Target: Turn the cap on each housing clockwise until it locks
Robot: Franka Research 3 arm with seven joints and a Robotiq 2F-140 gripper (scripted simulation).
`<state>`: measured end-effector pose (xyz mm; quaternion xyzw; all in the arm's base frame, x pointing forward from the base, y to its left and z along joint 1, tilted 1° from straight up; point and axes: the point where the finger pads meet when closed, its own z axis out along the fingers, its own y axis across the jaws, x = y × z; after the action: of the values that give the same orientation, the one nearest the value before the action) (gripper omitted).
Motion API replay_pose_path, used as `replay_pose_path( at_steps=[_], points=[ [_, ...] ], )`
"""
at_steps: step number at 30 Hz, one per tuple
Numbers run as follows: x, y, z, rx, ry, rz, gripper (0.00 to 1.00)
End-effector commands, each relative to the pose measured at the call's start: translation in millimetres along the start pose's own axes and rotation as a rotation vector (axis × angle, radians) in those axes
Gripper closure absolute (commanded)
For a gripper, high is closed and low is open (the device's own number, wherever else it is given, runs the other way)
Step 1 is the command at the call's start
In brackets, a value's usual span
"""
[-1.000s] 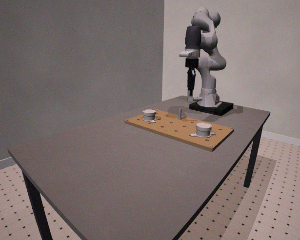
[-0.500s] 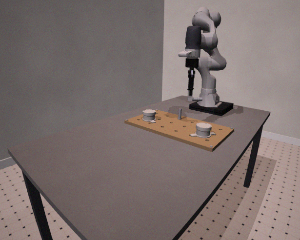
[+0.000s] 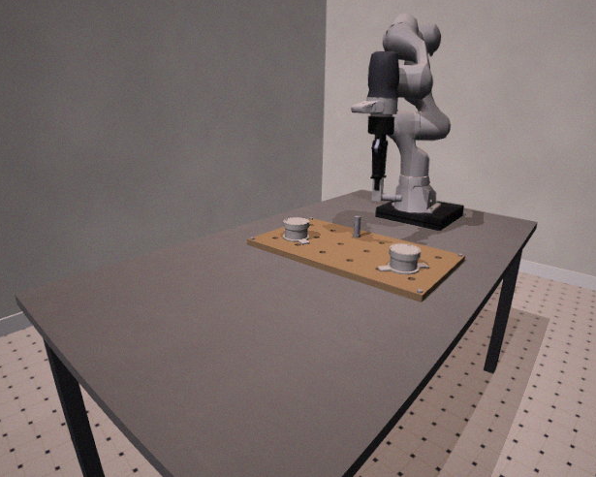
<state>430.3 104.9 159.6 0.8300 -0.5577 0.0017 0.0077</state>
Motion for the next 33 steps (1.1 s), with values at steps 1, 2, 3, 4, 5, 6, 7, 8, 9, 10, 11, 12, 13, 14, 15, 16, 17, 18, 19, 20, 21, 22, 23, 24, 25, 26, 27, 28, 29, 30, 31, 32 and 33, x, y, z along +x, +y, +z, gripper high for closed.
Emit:
replay_pose_path(
  at_steps=[1,2,3,4,5,6,7,8,9,10,11,12,13,14,15,16,17,18,19,20,21,22,23,24,25,26,27,28,29,30,31,32,33],
  points=[
    [-0.5,-2.2,-1.3,0.009,0.009,0.15,0.9],
    [-0.5,-2.2,-1.3,0.009,0.009,0.153,0.9],
    [-0.5,-2.2,-1.3,0.009,0.009,0.154,0.9],
    [-0.5,-2.2,-1.3,0.009,0.009,0.154,0.9],
    [-0.5,-2.2,-1.3,0.009,0.009,0.154,0.9],
    [-0.5,-2.2,-1.3,0.009,0.009,0.154,0.9],
    [-0.5,-2.2,-1.3,0.009,0.009,0.154,0.9],
    [-0.5,-2.1,-1.2,0.009,0.01,0.154,0.9],
    [-0.6,-2.0,-1.1,0.007,0.014,0.154,0.9],
    [-0.7,-1.7,-0.8,0.005,0.021,0.154,0.9],
    [-0.9,-1.3,-0.5,0.002,0.031,0.154,0.9],
    [-1.0,-0.8,0.0,-0.002,0.044,0.154,0.9],
    [-1.2,-0.2,0.4,-0.007,0.061,0.154,0.9],
    [-1.3,0.4,0.9,-0.012,0.081,0.153,0.9],
    [-1.4,0.9,1.3,-0.017,0.103,0.153,0.9],
    [-1.5,1.3,1.6,-0.021,0.128,0.153,0.9],
    [-1.4,1.5,1.8,-0.024,0.154,0.153,0.9],
    [-1.3,1.5,1.8,-0.026,0.18,0.153,0.9],
    [-1.2,1.4,1.7,-0.027,0.206,0.154,0.9],
    [-1.1,1.0,1.4,-0.027,0.231,0.154,0.9],
    [-1.1,1.0,1.4,-0.027,0.231,0.154,0.9],
    [-1.1,1.0,1.4,-0.027,0.231,0.154,0.9],
    [-0.9,0.5,0.9,-0.026,0.255,0.154,0.9],
    [-0.8,0.0,0.5,-0.024,0.275,0.154,0.9],
    [-0.7,-0.6,0.0,-0.022,0.293,0.154,0.9],
    [-0.6,-1.2,-0.5,-0.02,0.307,0.154,0.9],
    [-0.6,-1.6,-0.8,-0.018,0.317,0.154,0.9],
    [-0.5,-1.9,-1.1,-0.017,0.325,0.154,0.9],
    [-0.5,-2.1,-1.2,-0.016,0.329,0.154,0.9],
    [-0.5,-2.2,-1.3,-0.016,0.33,0.154,0.9],
    [-0.5,-2.2,-1.3,-0.015,0.33,0.154,0.9],
    [-0.5,-2.2,-1.3,-0.016,0.331,0.154,0.9],
    [-0.5,-2.1,-1.2,-0.016,0.332,0.154,0.9]
  ],
)
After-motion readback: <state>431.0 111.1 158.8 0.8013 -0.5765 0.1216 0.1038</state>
